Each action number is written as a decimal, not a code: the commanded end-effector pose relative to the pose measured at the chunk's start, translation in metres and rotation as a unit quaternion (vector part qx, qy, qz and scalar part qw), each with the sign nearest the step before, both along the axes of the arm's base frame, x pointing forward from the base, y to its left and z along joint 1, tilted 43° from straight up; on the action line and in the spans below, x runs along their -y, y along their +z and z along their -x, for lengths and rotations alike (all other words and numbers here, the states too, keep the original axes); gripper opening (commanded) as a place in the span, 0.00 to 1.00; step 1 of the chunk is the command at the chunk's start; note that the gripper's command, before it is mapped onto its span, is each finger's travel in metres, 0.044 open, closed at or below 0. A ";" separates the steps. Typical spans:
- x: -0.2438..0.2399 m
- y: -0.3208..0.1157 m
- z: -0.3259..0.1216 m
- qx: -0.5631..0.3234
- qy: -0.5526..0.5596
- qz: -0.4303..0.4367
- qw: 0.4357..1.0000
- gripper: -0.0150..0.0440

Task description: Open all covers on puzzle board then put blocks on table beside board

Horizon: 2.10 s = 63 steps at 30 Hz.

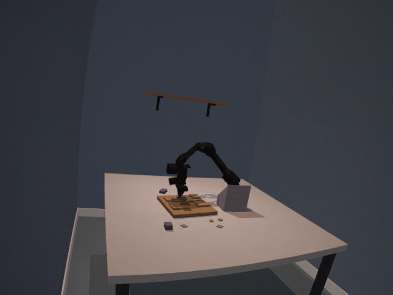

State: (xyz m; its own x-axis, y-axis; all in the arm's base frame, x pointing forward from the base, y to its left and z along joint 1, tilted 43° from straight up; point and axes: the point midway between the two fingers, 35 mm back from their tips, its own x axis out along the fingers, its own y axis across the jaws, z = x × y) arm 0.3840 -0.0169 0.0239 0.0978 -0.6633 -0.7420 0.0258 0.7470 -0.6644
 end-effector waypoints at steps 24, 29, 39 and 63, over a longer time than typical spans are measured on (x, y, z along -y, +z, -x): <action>0.011 -0.012 0.000 -0.005 0.002 0.004 1.000 0.50; 0.014 -0.014 0.000 -0.005 0.002 0.004 1.000 0.50; 0.018 -0.019 0.000 -0.005 0.002 0.004 1.000 0.50; 0.010 -0.011 -0.001 -0.002 0.000 0.001 1.000 0.39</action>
State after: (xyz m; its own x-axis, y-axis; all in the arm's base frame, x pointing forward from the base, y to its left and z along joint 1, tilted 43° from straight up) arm 0.3833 -0.0311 0.0081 0.0890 -0.6662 -0.7404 0.0152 0.7442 -0.6678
